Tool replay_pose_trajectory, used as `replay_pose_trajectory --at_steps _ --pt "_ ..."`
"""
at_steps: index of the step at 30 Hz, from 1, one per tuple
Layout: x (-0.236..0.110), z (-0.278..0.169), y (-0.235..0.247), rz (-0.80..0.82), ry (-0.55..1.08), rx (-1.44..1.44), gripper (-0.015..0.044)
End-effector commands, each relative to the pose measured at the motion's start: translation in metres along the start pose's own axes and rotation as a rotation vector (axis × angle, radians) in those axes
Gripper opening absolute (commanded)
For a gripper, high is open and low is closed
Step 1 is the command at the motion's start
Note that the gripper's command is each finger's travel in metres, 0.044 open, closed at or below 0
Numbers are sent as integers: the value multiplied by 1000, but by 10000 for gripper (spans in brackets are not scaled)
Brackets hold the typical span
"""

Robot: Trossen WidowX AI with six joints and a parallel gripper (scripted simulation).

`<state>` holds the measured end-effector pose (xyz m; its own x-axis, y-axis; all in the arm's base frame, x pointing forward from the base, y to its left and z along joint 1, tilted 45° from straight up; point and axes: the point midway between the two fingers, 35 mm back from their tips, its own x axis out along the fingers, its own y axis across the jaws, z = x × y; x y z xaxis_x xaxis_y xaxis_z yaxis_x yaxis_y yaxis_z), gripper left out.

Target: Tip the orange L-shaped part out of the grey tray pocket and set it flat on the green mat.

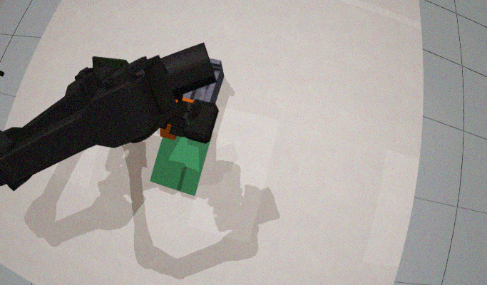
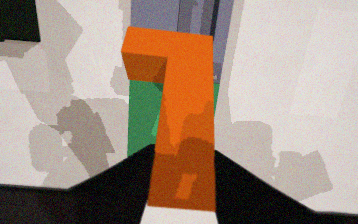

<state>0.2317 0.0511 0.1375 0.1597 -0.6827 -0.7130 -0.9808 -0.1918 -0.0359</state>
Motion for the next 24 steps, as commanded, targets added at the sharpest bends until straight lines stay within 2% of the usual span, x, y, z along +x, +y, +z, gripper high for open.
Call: replay_pose_trajectory --at_steps 1,13,24 --pt "0 -18 2 0 3 1 0" --pt "0 -67 9 0 5 1 0" --pt "8 -68 9 -1 5 1 0"
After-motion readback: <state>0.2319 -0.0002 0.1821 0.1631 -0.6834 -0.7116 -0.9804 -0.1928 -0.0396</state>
